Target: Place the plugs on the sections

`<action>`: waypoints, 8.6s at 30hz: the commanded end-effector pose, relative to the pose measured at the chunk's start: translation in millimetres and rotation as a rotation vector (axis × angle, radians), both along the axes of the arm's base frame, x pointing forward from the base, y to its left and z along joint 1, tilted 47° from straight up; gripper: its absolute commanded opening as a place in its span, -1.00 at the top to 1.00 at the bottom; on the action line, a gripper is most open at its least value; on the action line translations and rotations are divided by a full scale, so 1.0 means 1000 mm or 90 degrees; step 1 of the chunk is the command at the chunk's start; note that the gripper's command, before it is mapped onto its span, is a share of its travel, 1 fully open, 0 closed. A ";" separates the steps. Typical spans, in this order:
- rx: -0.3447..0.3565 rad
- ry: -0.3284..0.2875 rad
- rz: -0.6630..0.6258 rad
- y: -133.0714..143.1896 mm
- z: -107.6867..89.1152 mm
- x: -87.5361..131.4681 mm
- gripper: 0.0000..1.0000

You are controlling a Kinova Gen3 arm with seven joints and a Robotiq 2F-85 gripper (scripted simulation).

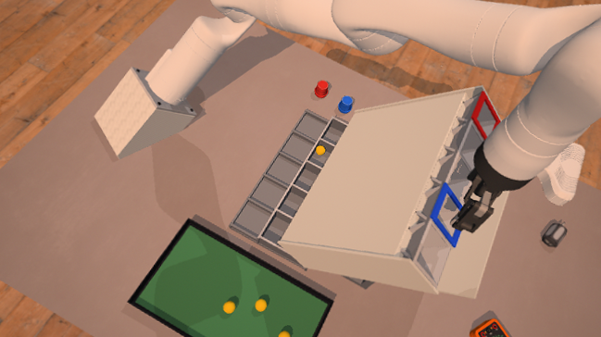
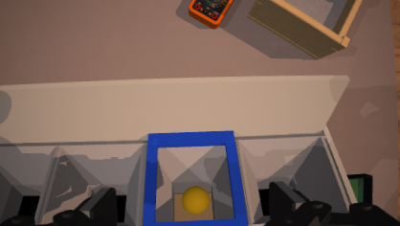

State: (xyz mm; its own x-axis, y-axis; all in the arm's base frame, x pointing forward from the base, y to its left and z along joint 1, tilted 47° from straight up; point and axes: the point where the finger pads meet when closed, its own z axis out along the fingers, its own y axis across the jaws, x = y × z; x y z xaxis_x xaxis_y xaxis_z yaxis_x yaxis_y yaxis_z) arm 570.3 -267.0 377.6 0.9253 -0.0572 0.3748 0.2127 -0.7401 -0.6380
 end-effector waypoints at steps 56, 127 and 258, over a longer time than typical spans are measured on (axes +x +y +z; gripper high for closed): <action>0.005 0.025 0.028 0.116 -0.108 -0.276 -1.00; 0.006 0.026 0.029 0.116 -0.108 -0.276 -1.00; 0.006 0.026 0.029 0.116 -0.108 -0.276 -0.01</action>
